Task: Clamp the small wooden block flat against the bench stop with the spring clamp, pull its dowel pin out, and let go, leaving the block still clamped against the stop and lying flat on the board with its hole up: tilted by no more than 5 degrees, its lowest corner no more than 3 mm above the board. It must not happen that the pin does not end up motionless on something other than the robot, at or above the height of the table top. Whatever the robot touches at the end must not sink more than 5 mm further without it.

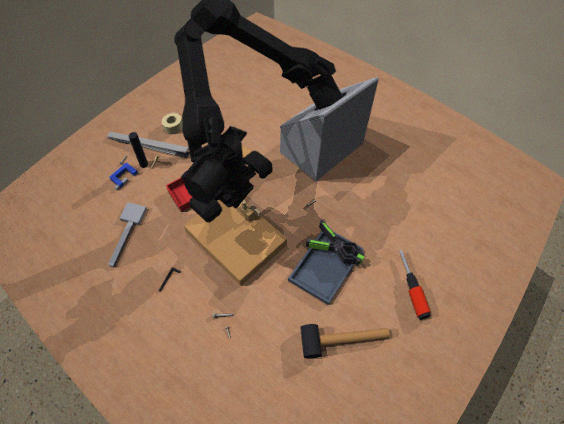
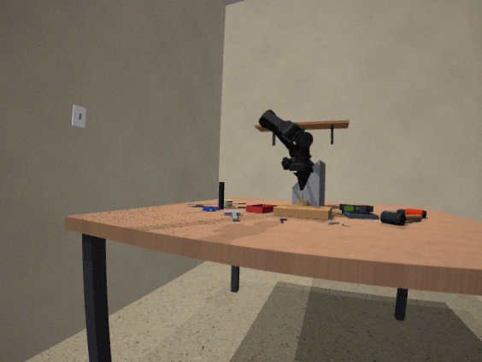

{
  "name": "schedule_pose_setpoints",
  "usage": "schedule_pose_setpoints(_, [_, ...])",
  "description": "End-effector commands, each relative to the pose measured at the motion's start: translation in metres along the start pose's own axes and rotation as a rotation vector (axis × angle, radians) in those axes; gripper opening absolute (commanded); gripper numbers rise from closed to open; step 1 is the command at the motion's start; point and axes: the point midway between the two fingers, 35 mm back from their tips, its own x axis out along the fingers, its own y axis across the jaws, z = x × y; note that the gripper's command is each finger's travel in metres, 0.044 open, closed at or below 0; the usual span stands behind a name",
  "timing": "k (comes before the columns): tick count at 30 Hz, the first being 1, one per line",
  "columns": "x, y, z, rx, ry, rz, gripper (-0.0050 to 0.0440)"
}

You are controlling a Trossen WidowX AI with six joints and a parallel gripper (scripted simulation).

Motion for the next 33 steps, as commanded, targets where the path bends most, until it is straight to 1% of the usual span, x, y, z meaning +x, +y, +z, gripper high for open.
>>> schedule_pose_setpoints(1, [0.000,0.000,0.000,0.000,0.000,0.000,0.0000])
schedule_pose_setpoints(13, [0.000,0.003,0.004,0.005,0.000,0.008,0.0000])
schedule_pose_setpoints(33, [0.029,0.005,0.003,0.004,0.002,0.009,0.0000])
